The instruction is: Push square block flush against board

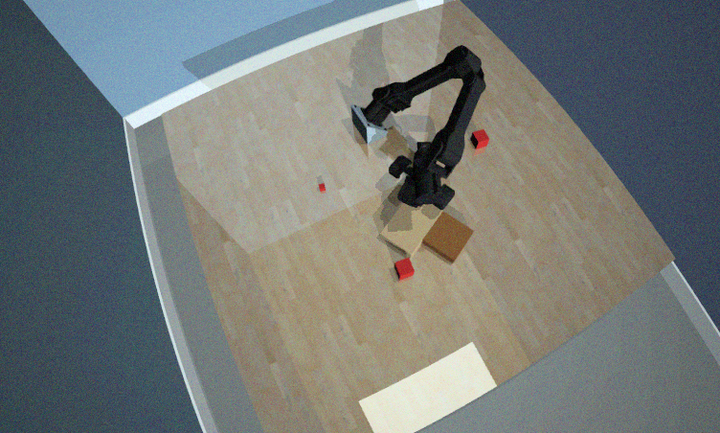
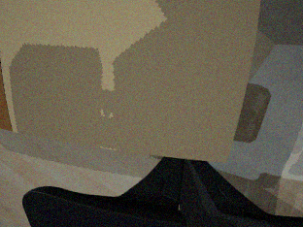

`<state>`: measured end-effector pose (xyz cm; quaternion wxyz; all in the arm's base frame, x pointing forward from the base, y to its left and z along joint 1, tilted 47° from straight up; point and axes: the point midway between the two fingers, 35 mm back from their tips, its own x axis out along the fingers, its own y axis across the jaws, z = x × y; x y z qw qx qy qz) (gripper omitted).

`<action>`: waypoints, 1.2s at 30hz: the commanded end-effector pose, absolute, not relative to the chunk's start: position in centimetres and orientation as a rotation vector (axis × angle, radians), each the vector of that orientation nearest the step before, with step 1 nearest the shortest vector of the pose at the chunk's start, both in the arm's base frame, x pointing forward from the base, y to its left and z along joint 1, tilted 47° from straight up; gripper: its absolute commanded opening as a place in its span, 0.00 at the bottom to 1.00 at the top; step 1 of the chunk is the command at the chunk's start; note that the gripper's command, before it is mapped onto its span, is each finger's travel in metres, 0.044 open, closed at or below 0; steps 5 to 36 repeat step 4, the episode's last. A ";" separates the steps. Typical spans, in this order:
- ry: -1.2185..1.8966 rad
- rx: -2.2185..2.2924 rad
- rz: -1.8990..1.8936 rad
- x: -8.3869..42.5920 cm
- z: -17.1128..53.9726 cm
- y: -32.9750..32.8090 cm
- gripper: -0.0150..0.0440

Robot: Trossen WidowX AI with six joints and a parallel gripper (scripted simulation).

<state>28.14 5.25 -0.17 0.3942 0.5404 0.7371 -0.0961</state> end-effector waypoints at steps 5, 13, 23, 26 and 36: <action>1.864 1.360 -0.240 28.2 0.1 5.4 0.25; 1.864 1.360 -0.240 28.2 0.1 5.4 0.25; 1.864 1.360 -0.240 28.2 0.1 5.4 0.25; 1.864 1.360 -0.240 28.2 0.1 5.4 0.25; 1.864 1.360 -0.240 28.2 0.1 5.4 0.25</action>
